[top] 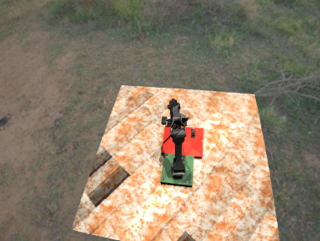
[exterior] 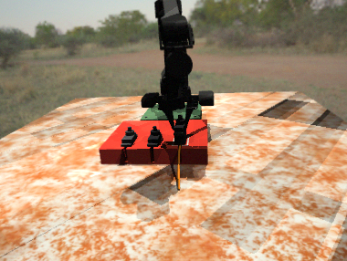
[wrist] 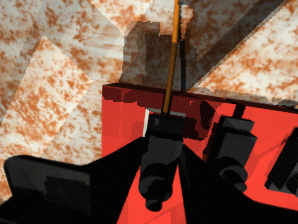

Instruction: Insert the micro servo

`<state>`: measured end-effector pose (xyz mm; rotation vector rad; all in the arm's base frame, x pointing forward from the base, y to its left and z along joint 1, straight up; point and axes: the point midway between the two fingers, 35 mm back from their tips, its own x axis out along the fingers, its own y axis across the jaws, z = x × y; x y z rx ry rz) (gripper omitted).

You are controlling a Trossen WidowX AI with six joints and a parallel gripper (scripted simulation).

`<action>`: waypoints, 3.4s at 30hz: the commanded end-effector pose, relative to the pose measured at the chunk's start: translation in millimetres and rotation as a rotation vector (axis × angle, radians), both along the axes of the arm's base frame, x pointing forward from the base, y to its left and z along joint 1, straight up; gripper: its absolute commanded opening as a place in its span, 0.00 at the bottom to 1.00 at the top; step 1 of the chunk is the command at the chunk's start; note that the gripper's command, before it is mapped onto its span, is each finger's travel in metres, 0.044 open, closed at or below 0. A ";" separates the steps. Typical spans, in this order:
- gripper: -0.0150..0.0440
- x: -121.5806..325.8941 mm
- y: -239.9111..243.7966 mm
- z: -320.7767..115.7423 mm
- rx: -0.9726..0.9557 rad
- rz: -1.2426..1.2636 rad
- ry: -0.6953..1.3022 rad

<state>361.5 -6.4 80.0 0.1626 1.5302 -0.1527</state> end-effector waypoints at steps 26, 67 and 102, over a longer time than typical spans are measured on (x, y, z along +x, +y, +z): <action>0.25 0.9 -0.1 -24.2 -0.001 0.003 0.000; 0.75 -21.0 4.9 12.9 0.000 0.001 0.006; 1.00 -109.1 20.8 109.2 0.002 0.007 0.007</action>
